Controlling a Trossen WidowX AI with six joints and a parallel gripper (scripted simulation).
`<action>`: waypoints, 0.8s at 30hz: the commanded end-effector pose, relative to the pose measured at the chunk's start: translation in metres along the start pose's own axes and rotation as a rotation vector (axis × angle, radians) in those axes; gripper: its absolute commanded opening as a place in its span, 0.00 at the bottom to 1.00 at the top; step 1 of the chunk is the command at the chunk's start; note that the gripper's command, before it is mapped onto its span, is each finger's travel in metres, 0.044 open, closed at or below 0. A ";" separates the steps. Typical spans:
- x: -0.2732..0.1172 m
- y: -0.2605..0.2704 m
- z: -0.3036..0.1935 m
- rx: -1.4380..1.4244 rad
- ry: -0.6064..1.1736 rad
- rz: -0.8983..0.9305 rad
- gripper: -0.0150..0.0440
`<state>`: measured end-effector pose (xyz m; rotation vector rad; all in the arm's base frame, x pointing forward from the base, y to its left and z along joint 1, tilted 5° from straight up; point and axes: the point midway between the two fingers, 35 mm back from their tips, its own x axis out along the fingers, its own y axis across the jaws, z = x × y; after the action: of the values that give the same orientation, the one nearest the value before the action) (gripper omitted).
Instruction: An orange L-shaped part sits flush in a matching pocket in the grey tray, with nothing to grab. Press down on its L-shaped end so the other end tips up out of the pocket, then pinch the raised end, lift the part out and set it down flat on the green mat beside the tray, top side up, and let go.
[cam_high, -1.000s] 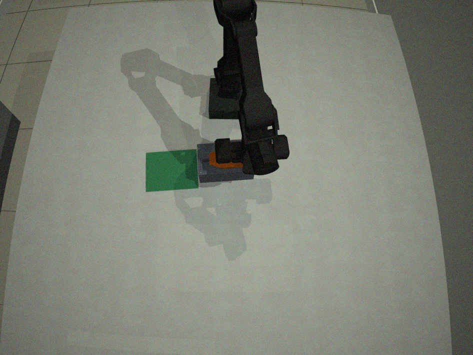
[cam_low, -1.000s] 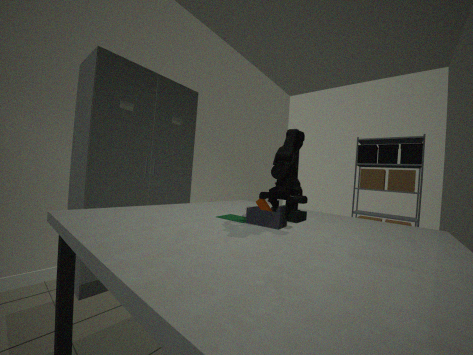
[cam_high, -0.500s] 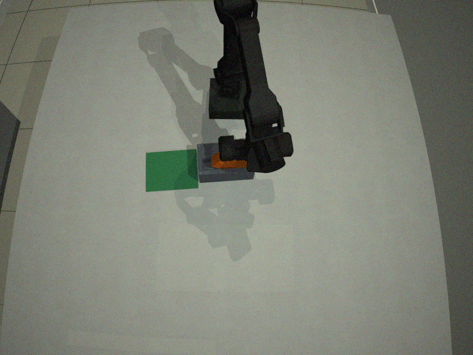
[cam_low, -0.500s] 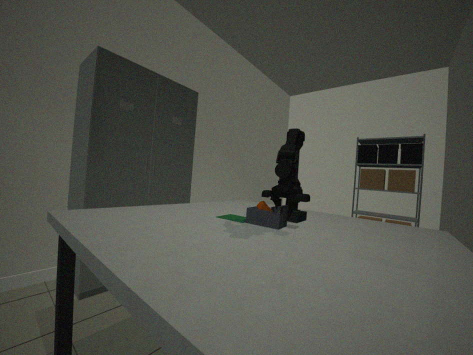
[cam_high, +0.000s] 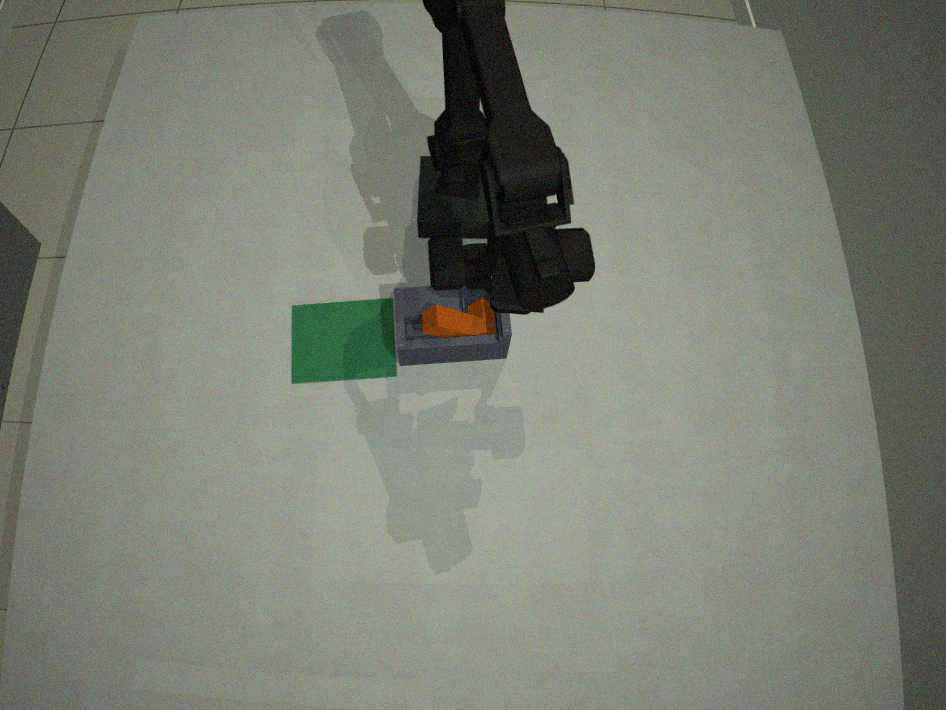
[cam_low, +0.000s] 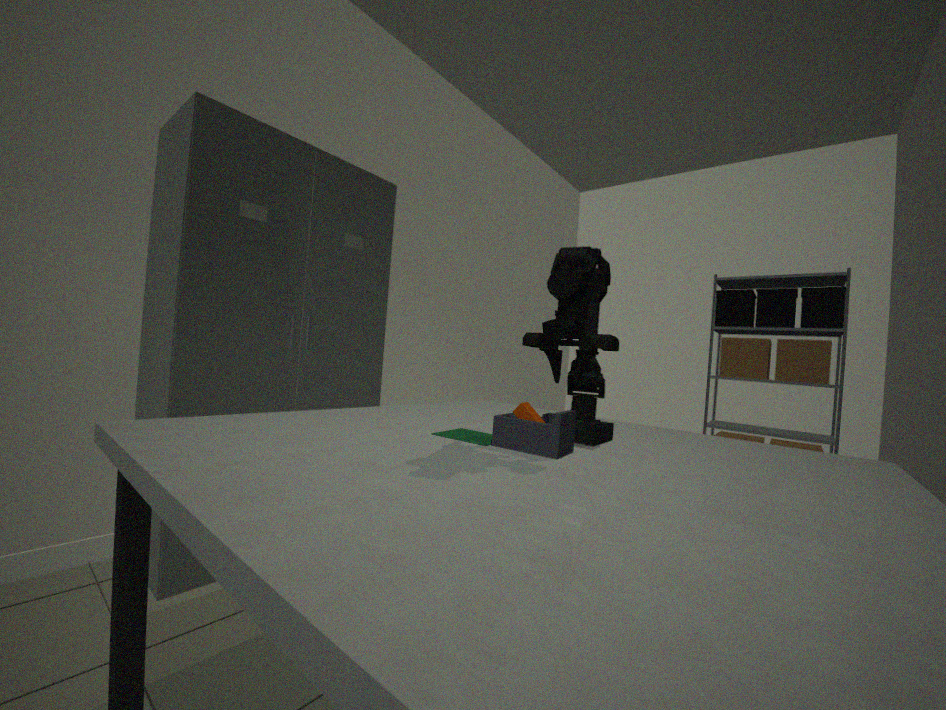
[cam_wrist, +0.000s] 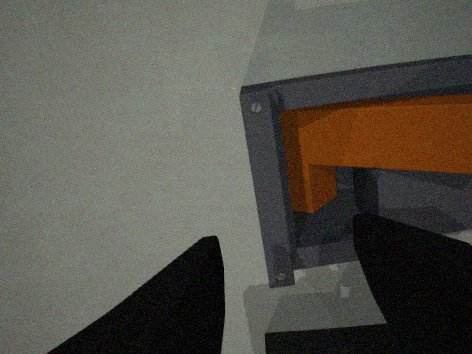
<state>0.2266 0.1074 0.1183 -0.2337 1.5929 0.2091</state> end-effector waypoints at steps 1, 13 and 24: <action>0.002 0.000 0.000 0.000 0.001 0.000 0.56; 0.002 0.000 0.000 0.000 0.001 0.000 0.56; 0.002 -0.001 0.001 0.020 0.001 -0.001 0.60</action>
<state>0.2266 0.1074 0.1166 -0.2334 1.5960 0.2072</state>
